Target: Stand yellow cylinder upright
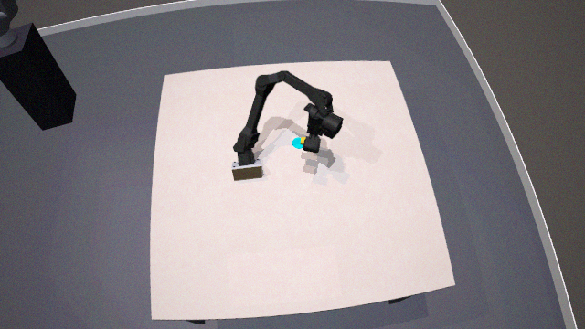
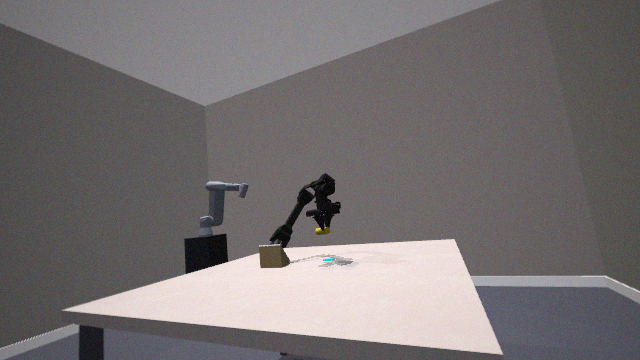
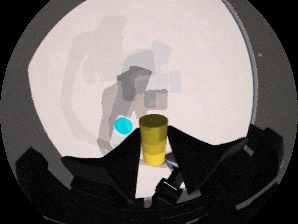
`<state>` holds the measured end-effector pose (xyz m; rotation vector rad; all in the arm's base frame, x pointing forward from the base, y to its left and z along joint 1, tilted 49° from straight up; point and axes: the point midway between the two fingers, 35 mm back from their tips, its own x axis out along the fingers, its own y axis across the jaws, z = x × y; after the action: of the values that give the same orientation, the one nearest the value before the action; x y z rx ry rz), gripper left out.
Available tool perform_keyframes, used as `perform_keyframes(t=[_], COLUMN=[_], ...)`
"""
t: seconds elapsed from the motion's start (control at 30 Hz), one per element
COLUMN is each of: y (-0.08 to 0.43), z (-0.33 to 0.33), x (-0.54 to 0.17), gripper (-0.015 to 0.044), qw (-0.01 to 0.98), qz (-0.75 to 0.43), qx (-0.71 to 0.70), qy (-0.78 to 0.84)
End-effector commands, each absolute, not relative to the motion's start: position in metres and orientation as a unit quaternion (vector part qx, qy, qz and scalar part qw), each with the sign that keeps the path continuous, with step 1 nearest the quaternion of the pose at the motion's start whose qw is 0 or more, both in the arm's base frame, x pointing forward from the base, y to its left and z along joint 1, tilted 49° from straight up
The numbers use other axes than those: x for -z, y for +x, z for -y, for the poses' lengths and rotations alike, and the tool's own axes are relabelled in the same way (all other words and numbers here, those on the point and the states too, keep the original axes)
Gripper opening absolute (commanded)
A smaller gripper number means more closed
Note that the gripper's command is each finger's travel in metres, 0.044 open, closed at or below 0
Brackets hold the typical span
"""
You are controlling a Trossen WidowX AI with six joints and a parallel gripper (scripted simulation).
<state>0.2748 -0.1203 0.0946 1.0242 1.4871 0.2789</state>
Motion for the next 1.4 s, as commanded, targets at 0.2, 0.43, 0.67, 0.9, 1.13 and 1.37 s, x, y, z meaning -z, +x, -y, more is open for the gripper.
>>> perform_keyframes(t=[0.2,0.43,0.67,0.9,1.13,1.37], y=[0.269,0.264,0.258,0.251,0.245,0.243], z=[0.097,0.082,0.067,0.052,0.042,0.039], x=[-0.117,-0.131,-0.143,-0.155,-0.162,-0.159], gripper=[0.0105,0.0105,0.0105,0.0105,0.0105,0.0105], qw=[0.605,0.602,0.598,0.594,0.592,0.596], qz=[-0.643,-0.643,-0.642,-0.642,-0.642,-0.648], qx=[-0.115,-0.111,-0.108,-0.104,-0.103,-0.094], qy=[0.455,0.461,0.467,0.473,0.477,0.465])
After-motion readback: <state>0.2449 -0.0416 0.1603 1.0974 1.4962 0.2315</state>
